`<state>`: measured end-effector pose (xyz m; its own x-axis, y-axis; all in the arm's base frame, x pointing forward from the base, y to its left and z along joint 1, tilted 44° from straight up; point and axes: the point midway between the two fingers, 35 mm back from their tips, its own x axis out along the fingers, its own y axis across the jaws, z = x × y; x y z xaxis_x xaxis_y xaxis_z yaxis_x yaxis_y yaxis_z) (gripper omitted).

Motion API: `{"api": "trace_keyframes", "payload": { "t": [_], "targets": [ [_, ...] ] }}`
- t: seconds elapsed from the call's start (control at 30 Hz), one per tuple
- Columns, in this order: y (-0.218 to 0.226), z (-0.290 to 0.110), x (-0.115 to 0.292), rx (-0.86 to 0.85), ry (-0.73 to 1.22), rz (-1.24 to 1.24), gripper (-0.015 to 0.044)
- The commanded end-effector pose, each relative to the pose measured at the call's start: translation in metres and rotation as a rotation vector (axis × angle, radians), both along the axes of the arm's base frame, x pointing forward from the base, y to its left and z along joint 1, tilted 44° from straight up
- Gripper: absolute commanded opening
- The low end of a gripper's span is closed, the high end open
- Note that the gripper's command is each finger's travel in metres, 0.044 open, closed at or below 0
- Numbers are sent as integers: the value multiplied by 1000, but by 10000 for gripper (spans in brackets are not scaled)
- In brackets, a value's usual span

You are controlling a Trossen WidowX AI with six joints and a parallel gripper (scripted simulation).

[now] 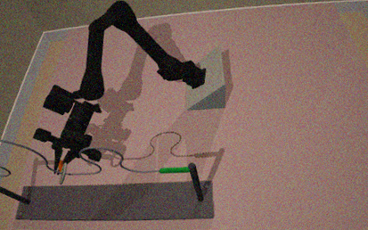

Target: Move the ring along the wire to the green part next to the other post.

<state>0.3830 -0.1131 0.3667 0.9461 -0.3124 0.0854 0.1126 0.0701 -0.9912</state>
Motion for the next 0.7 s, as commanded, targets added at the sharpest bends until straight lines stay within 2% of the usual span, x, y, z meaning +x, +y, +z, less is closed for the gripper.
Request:
{"api": "trace_keyframes", "payload": {
  "t": [0.0, 0.67],
  "targets": [
    [2, -13, -1, 99, 15, -2, -150],
    [29, -73, -5, 507, 101, 5, -150]
  ]
}}
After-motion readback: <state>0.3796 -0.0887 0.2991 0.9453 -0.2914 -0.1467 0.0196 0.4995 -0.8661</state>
